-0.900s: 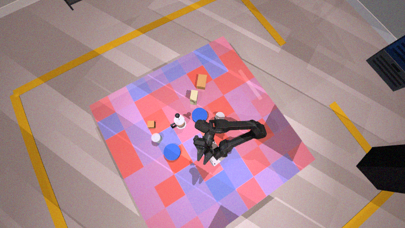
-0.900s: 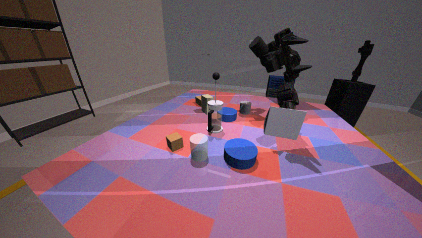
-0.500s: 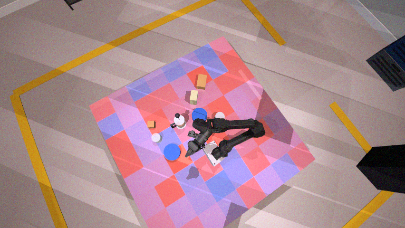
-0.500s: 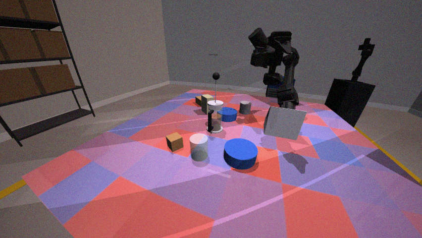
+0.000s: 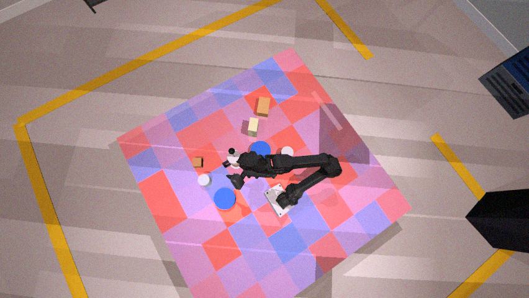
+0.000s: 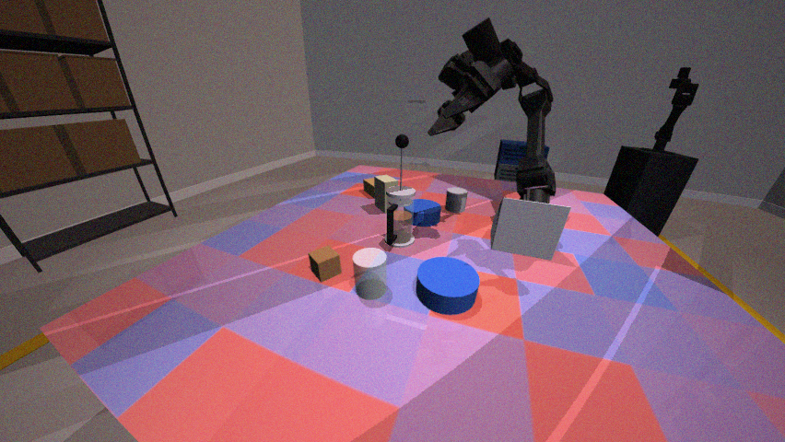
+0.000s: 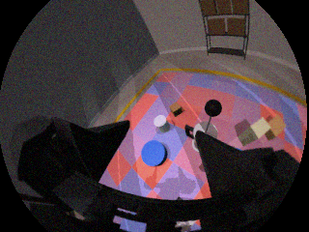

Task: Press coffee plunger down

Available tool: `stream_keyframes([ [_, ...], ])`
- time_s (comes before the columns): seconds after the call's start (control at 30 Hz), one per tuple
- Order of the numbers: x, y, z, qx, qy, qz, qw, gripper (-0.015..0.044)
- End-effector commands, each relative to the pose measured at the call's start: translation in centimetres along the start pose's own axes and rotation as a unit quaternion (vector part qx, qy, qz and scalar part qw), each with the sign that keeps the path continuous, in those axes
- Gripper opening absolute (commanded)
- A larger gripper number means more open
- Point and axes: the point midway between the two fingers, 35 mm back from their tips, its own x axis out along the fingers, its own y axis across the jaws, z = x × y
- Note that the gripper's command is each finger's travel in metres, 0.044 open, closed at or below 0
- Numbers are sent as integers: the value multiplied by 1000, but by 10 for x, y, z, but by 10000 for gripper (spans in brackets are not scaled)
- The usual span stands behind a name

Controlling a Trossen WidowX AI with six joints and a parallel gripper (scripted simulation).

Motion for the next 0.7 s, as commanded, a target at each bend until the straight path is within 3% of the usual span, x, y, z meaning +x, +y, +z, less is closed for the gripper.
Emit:
stream_keyframes([
  [0.0, -20, -32, 59, -117, -107, -216, 963, 440],
  [0.37, 15, -59, 18, -116, -108, -218, 963, 440],
  [0.67, 21, -62, 20, -116, -108, -218, 963, 440],
])
